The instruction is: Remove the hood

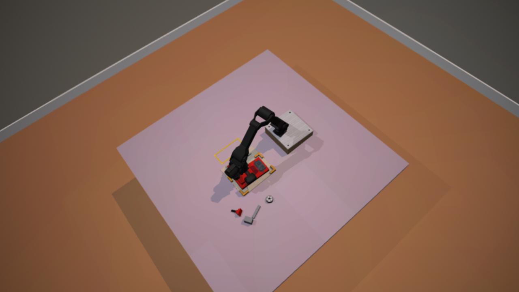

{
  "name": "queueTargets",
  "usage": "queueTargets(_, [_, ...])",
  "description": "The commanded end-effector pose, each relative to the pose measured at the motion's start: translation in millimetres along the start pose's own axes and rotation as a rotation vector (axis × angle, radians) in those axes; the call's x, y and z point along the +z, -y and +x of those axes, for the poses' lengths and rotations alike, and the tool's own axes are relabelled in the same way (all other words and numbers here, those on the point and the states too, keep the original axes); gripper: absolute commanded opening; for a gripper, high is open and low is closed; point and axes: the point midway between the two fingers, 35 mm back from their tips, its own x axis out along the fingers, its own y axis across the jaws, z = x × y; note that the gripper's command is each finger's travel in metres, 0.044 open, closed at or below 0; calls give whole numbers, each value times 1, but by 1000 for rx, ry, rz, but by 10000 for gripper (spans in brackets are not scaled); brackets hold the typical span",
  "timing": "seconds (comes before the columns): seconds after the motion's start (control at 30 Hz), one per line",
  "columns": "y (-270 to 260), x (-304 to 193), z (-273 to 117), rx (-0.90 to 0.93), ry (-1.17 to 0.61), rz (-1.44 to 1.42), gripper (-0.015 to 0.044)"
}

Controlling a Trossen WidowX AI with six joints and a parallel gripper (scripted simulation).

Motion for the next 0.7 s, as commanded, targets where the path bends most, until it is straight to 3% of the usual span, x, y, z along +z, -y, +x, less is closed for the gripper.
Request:
queueTargets(0.0, [0, -1, 3, 3, -3, 4, 440])
queueTargets(0.17, [0, -1, 6, 3, -3, 4, 440])
queueTargets(0.3, [0, 0, 3, 0, 0, 0, 335])
queueTargets(0.6, [0, 0, 3, 0, 0, 0, 275])
queueTargets(0.67, [0, 0, 3, 0, 0, 0, 222])
